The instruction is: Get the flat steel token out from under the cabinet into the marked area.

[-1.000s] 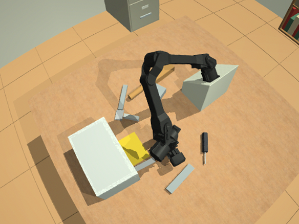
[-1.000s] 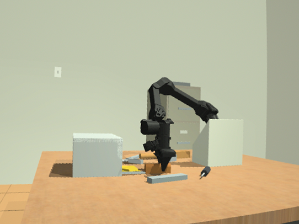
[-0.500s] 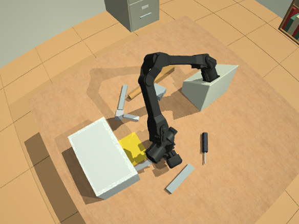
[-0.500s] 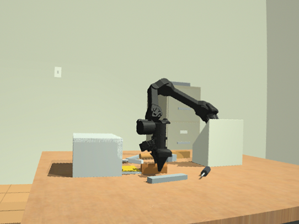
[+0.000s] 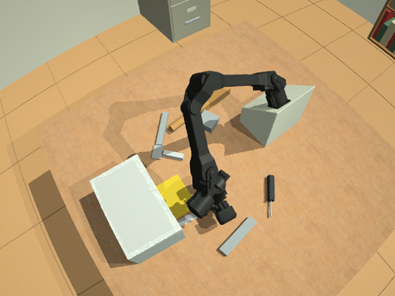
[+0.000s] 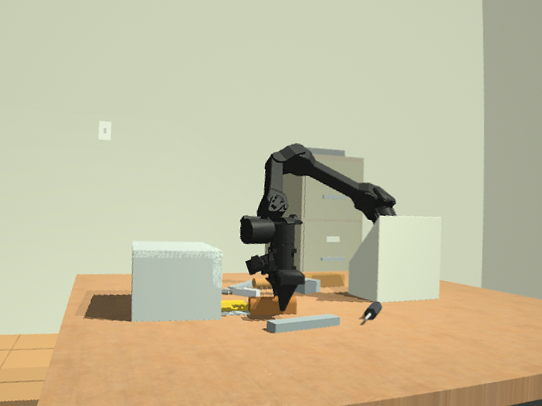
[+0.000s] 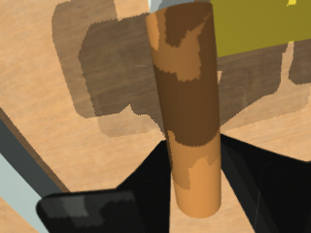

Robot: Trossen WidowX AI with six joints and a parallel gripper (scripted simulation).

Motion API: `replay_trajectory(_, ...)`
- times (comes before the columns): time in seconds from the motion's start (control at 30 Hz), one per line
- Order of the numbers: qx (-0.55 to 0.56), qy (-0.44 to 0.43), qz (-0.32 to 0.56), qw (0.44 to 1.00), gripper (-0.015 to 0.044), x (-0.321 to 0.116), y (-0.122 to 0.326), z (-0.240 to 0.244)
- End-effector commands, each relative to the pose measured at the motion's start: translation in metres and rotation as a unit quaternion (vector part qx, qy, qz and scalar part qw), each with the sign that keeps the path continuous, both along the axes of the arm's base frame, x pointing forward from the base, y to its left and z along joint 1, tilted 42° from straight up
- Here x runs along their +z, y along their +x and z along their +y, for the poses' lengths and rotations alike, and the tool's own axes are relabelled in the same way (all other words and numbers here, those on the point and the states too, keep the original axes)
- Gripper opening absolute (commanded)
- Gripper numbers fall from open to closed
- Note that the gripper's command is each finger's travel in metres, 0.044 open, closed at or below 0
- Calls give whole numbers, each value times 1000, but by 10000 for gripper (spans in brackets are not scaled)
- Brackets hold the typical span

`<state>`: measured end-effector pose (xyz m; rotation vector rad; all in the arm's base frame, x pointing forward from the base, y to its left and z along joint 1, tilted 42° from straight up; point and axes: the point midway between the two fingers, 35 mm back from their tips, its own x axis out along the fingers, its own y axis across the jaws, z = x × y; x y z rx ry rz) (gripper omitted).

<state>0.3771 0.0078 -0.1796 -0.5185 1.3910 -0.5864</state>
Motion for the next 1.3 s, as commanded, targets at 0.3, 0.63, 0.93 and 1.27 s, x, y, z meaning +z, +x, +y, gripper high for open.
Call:
replay_trajectory(0.3,1,0,0,1000,0,2,15,-1)
replay_trajectory(0.63,1,0,0,1000,0,4,24,-1)
replay_trajectory(0.93,1,0,0,1000,0,5,33,-2)
replay_trajectory(1.27,1,0,0,1000,0,10,36,-7)
